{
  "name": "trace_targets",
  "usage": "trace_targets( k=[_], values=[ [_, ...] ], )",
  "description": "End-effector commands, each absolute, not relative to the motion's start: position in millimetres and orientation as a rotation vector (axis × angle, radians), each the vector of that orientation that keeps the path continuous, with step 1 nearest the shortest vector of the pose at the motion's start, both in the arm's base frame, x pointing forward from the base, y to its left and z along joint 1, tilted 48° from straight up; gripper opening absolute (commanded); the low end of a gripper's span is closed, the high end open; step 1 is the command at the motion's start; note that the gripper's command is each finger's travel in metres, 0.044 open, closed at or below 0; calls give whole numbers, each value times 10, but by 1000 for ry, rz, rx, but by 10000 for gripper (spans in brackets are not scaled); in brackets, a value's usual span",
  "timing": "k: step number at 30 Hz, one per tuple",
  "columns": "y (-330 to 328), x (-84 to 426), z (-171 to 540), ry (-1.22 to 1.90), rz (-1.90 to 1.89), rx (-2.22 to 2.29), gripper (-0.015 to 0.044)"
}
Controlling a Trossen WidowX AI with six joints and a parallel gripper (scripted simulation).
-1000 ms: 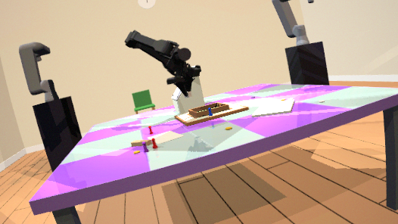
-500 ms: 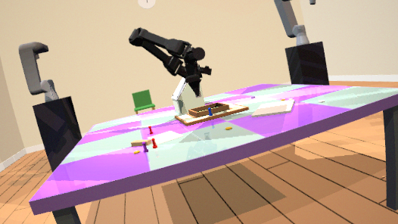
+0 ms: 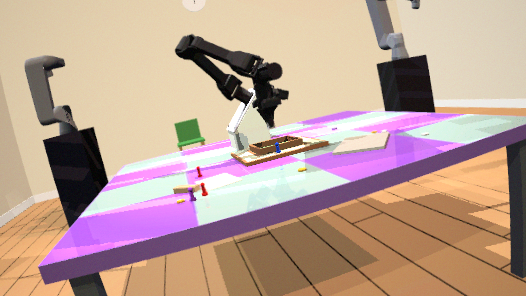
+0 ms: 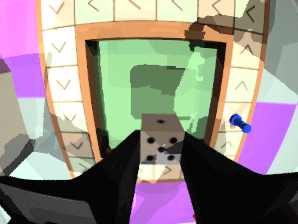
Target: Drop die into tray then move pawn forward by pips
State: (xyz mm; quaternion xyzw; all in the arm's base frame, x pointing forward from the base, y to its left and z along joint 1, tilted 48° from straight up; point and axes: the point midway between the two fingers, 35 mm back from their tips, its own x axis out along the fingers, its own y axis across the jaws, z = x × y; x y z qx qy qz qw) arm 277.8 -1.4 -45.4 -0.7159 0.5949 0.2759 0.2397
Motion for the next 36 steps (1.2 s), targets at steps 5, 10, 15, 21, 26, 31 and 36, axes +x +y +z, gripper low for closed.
trace_targets(
  k=[5,10,15,21,26,31,36],
  values=[
    [-63,2729,-537,1585,964,-1787,0],
    [-85,2695,-582,1510,1102,-1651,0],
    [-94,2677,-605,1401,1213,-1529,0],
    [-105,2663,-623,1236,1307,-1407,0],
    [-113,2664,-617,1100,1346,-1340,0],
    [-76,2721,-435,1094,1346,-1338,0],
    [-6,2804,-113,1093,1345,-1338,0]
  ],
)
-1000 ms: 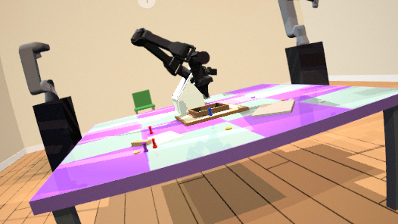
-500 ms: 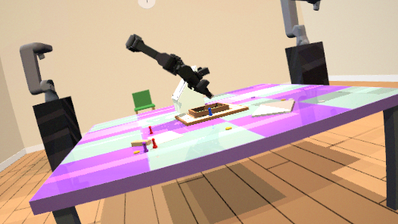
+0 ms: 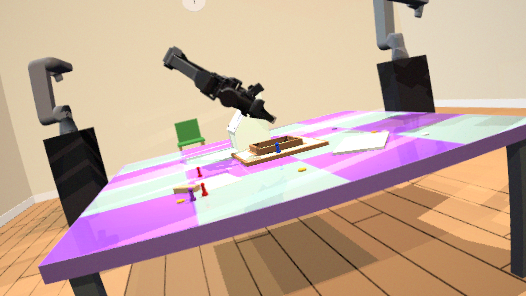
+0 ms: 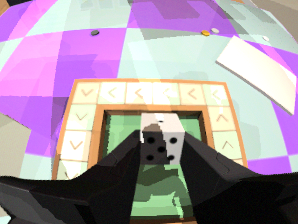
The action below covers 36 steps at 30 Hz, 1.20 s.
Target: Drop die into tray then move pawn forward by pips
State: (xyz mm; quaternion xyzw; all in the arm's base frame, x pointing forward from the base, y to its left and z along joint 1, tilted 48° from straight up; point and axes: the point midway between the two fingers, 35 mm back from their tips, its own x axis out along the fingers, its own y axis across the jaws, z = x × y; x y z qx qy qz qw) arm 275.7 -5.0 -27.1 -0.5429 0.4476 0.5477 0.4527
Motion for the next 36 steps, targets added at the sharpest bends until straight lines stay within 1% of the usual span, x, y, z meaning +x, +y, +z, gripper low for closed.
trace_targets(
  k=[1,21,29,33,36],
  values=[
    [-7,2792,-120,1093,1345,-1338,0],
    [-21,2776,-138,1096,1347,-1347,0],
    [-21,2776,-138,1096,1347,-1347,210],
    [250,2728,111,1092,1346,-1338,315],
    [273,2722,133,1091,1346,-1337,394]
  ],
)
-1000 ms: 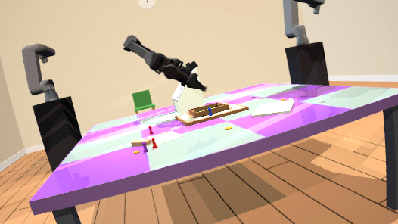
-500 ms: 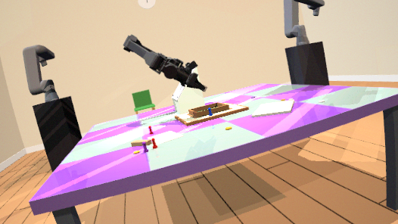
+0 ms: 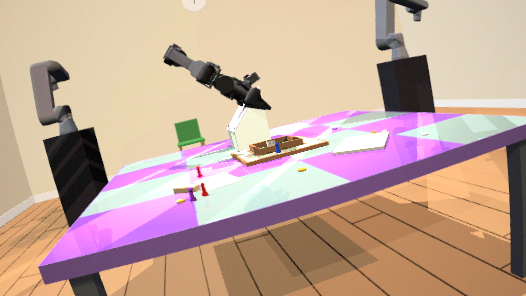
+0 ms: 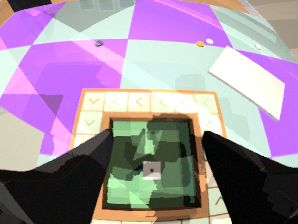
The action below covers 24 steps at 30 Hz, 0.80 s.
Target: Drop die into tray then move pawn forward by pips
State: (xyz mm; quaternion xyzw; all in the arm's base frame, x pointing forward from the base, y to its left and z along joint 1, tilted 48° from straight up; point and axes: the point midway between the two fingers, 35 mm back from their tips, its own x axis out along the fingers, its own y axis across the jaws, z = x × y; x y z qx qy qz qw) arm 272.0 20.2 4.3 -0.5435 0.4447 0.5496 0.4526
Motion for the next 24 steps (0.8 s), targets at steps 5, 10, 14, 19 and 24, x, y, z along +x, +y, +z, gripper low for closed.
trace_targets(
  k=[5,10,14,19,24],
  values=[
    [196,2699,-94,1312,1252,-1468,440],
    [103,2734,-332,1601,890,-1851,440],
    [114,2764,-349,1624,752,-1975,440],
    [117,2750,-350,1612,843,-1883,414],
    [100,3165,-340,1624,376,-1569,282]
  ],
)
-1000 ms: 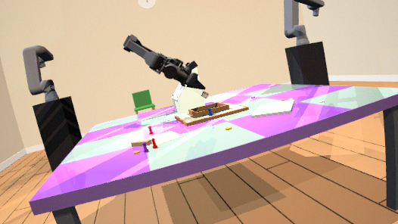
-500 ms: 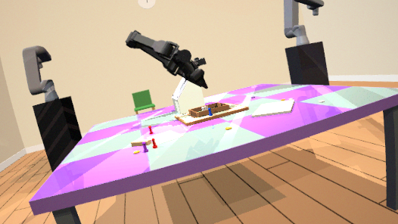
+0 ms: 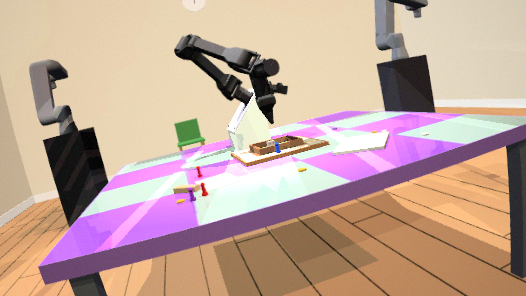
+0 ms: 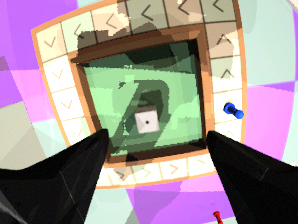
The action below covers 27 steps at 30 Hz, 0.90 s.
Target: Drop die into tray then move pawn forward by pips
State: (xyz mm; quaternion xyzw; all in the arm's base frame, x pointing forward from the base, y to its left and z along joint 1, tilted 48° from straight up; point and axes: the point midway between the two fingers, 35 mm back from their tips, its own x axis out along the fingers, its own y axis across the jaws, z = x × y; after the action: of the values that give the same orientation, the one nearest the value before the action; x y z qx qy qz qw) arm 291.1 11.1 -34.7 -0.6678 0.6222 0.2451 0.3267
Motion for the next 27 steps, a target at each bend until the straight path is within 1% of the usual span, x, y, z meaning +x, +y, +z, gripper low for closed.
trace_targets(
  k=[1,3,7,9,23,27],
  values=[
    [90,3259,-338,1614,273,-1492,256],
    [63,3445,-335,1583,75,-1334,204],
    [-16,3804,-331,1474,-291,-1007,200],
    [-49,3915,-331,1426,-400,-899,200],
    [-42,3943,-339,1420,-413,-885,200],
    [-144,3964,-431,1420,-413,-886,200]
  ],
)
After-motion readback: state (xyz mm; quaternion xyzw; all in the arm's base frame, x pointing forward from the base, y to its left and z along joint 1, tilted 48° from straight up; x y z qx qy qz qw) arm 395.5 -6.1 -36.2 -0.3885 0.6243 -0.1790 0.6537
